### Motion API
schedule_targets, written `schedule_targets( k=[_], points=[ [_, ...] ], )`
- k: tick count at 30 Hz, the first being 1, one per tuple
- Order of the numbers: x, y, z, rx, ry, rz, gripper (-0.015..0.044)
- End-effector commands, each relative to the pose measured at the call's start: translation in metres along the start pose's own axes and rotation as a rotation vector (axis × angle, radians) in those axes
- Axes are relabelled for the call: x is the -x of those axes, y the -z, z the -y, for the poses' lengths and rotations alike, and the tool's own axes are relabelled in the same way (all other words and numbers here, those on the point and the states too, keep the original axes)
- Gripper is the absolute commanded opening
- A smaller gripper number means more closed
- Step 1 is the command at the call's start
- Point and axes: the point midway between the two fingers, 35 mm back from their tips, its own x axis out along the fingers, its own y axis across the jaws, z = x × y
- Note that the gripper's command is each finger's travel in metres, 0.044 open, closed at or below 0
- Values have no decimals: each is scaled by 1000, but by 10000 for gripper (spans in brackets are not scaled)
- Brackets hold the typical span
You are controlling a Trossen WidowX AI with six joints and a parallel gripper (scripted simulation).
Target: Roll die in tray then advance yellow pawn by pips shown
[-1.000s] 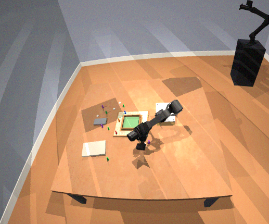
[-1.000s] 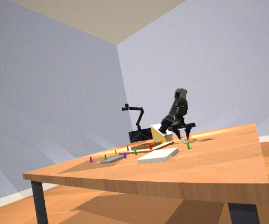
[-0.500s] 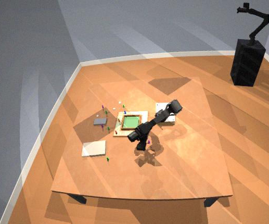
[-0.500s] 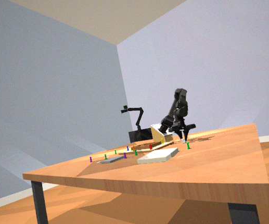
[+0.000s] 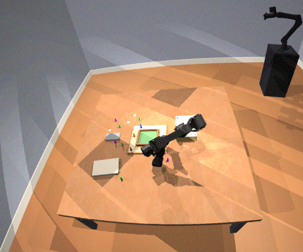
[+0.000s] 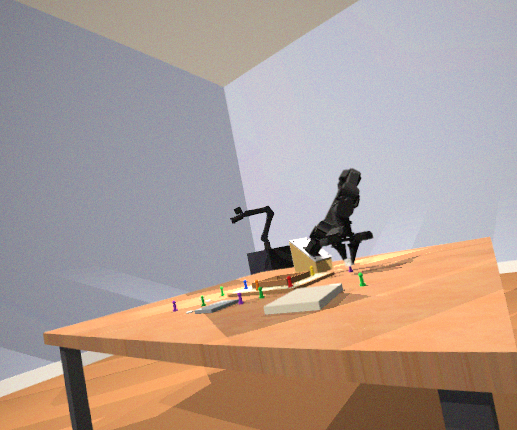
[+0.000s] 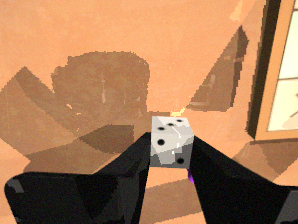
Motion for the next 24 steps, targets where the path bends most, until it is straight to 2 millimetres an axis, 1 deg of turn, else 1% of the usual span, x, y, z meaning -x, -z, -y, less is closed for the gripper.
schedule_targets(
  k=[1, 10, 19, 24],
  points=[
    [17, -3, 0, 4, 3, 0, 0],
    [55, -2, 1, 3, 2, -3, 0],
    [91, 5, -1, -4, -20, -2, 0],
    [93, 4, -1, -14, -21, -1, 0]
  ],
)
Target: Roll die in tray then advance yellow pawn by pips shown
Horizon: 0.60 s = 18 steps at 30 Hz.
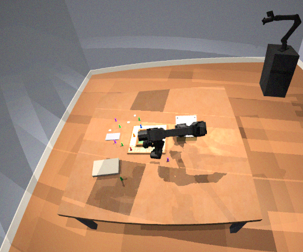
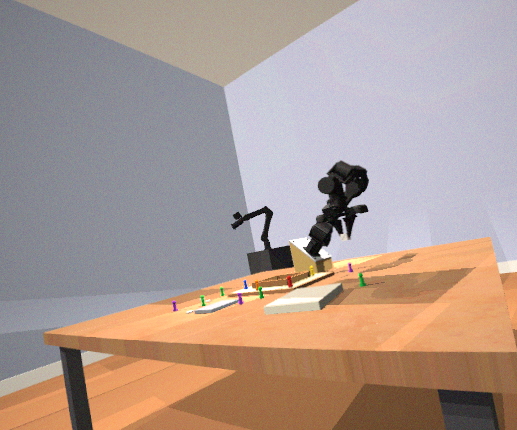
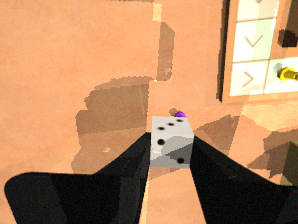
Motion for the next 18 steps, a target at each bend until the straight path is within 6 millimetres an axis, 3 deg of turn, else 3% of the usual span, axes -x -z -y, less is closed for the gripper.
schedule_targets(
  k=[1, 18],
  points=[
    [4, -2, 0, -17, -6, 1, 0],
    [-6, -73, 50, -457, 26, 26, 0]
  ],
)
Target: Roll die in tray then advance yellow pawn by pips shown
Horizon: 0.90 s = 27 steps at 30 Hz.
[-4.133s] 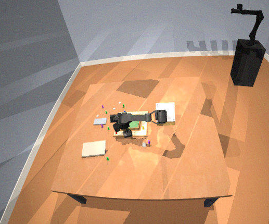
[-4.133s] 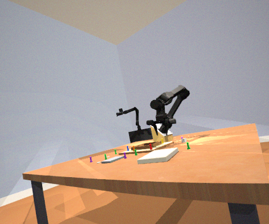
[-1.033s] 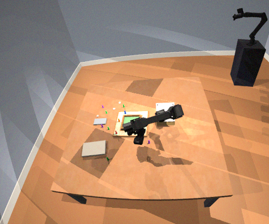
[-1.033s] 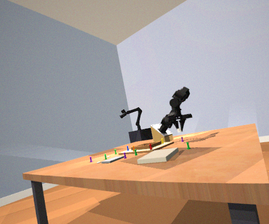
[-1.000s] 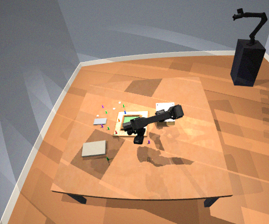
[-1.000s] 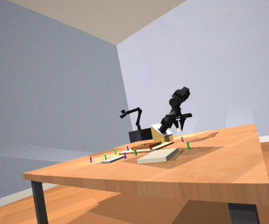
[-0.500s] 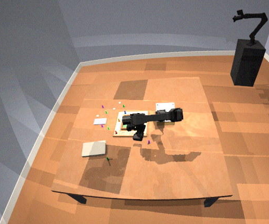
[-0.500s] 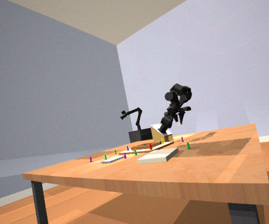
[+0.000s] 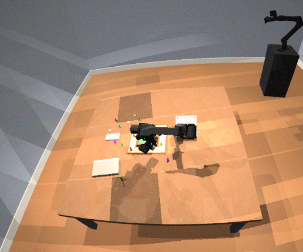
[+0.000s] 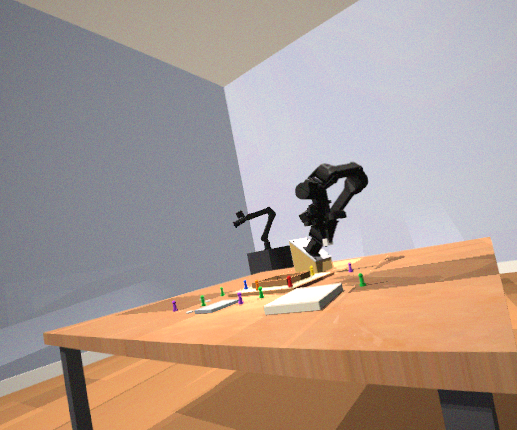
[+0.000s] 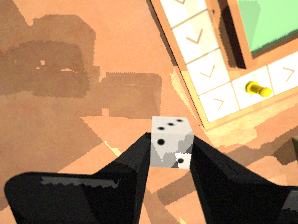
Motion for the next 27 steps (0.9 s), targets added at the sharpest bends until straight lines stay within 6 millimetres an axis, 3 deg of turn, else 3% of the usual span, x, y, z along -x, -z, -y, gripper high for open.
schedule_targets(
  k=[1, 13, 27],
  points=[
    [-2, -22, 9, -116, 7, 11, 0],
    [-12, -76, 40, -450, 9, 8, 0],
    [-27, -127, 93, -836, 0, -6, 0]
  ],
)
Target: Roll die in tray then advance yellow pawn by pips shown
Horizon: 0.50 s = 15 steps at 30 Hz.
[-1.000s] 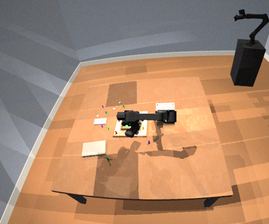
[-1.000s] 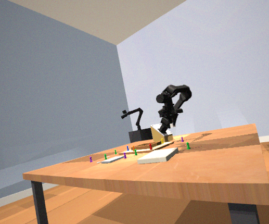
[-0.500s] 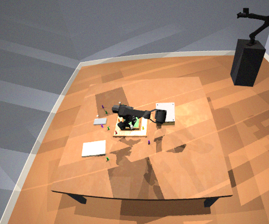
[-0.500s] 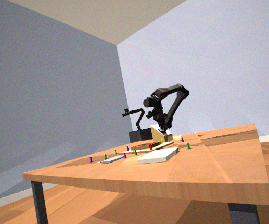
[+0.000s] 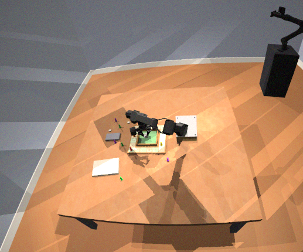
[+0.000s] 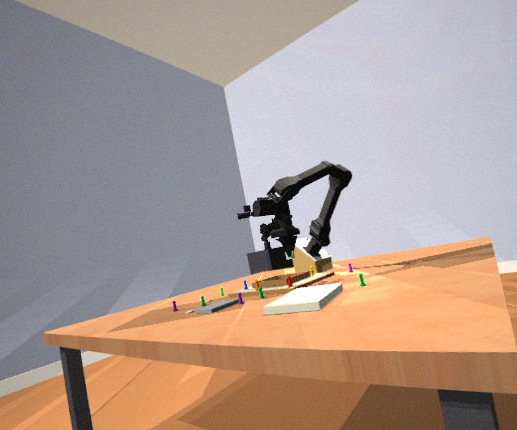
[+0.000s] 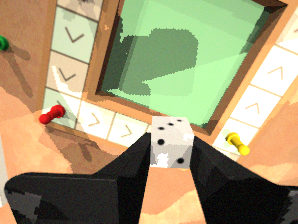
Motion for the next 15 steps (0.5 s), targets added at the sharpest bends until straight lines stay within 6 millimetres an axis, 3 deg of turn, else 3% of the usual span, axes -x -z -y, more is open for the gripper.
schedule_targets(
  k=[1, 8, 15],
  points=[
    [-4, -23, 4, -119, -2, -2, 0],
    [-12, -55, 13, -293, -5, -16, 0],
    [-15, -55, 15, -297, 26, 24, 0]
  ],
)
